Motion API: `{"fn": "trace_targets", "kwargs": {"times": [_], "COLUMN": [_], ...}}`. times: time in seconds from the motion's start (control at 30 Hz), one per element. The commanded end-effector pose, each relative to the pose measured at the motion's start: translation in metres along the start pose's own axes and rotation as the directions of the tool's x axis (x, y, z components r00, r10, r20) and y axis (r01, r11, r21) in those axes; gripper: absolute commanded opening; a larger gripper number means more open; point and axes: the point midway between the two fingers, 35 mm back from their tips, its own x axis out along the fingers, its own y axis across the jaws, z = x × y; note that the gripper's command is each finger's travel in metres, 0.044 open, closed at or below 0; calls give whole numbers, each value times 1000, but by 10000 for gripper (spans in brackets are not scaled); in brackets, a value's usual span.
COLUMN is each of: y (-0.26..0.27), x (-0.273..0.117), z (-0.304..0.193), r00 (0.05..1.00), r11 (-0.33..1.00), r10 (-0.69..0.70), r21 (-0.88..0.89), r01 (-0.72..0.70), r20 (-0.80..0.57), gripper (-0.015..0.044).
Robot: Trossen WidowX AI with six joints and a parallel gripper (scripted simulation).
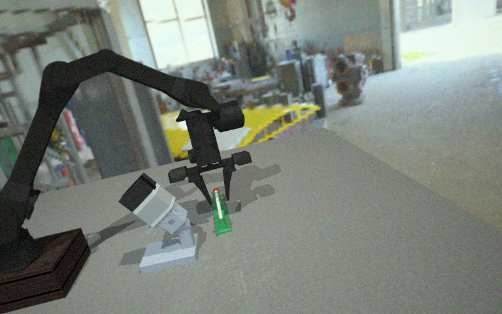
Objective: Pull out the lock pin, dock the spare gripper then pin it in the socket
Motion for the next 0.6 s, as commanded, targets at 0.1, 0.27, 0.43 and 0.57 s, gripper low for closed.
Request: {"fn": "trace_targets", "kwargs": {"times": [0.1,0.27,0.43,0.57], "y": [3,3,4,4], "x": [15,23,31,33], "z": [4,5,7,8], "r00": [1000,1000,1000,1000], "r11": [1000,1000,1000,1000], "r10": [10,10,10,10], "r21": [1,1,1,1], "r01": [-10,-10,-10,-10], "r20": [2,2,2,2], "gripper": [180,180,180,180]}}
